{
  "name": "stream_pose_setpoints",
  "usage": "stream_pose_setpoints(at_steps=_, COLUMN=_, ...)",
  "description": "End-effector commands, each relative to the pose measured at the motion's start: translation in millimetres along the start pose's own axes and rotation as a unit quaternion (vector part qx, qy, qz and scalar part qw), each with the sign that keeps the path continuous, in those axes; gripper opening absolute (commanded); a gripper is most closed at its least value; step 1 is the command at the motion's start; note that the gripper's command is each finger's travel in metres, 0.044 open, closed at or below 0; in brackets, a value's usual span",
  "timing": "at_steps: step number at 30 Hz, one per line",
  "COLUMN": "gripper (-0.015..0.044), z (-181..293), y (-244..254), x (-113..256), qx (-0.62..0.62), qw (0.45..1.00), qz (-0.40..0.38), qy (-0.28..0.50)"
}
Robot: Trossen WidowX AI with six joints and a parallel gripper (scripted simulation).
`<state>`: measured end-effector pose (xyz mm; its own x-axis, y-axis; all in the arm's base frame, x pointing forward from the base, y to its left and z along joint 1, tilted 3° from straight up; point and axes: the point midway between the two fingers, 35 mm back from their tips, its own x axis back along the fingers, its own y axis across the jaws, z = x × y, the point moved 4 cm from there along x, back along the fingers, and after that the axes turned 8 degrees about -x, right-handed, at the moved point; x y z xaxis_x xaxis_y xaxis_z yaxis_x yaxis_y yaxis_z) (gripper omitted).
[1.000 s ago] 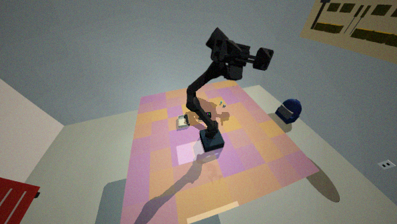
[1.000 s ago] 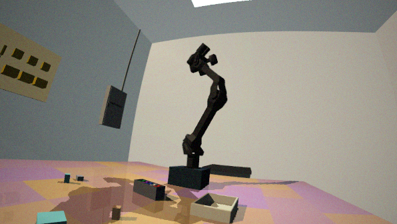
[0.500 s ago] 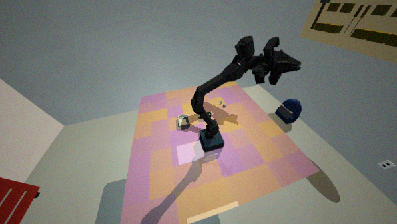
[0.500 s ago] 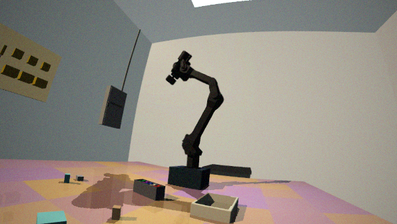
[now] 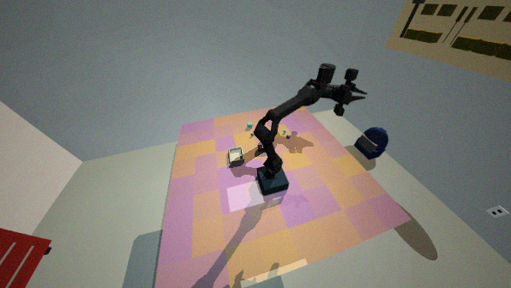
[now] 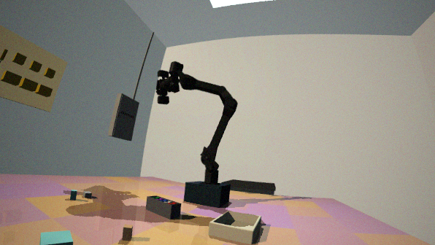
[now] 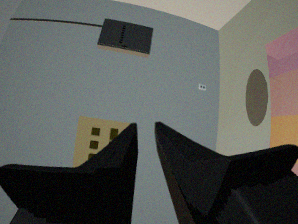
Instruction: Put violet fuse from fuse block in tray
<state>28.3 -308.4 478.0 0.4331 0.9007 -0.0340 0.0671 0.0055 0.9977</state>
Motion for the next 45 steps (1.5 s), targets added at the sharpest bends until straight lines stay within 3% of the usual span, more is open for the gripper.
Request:
stream_pose_setpoints(at_steps=1, gripper=0.0063, z=38, y=-29, x=8, qx=0.052, qw=0.997, qz=0.033, qy=0.055)
stream_pose_setpoints(at_steps=9, gripper=0.0063, z=106, y=-83, x=34, qx=0.221, qw=0.953, qz=0.074, qy=0.194)
stream_pose_setpoints(at_steps=17, gripper=0.0063, z=177, y=-163, x=101, qx=0.435, qw=0.811, qz=0.083, qy=0.382)
stream_pose_setpoints(at_steps=27, gripper=0.0063, z=206, y=-264, x=218, qx=0.63, qw=0.523, qz=0.036, qy=0.573)
stream_pose_setpoints(at_steps=34, gripper=0.0063, z=183, y=-334, x=301, qx=0.706, qw=0.244, qz=-0.03, qy=0.665)
stream_pose_setpoints(at_steps=40, gripper=0.0063, z=139, y=-381, x=354, qx=0.71, qw=0.0, qz=-0.083, qy=0.699)
stream_pose_setpoints(at_steps=45, gripper=0.0063, z=133, y=-386, x=358, qx=0.707, qw=-0.026, qz=-0.089, qy=0.701)
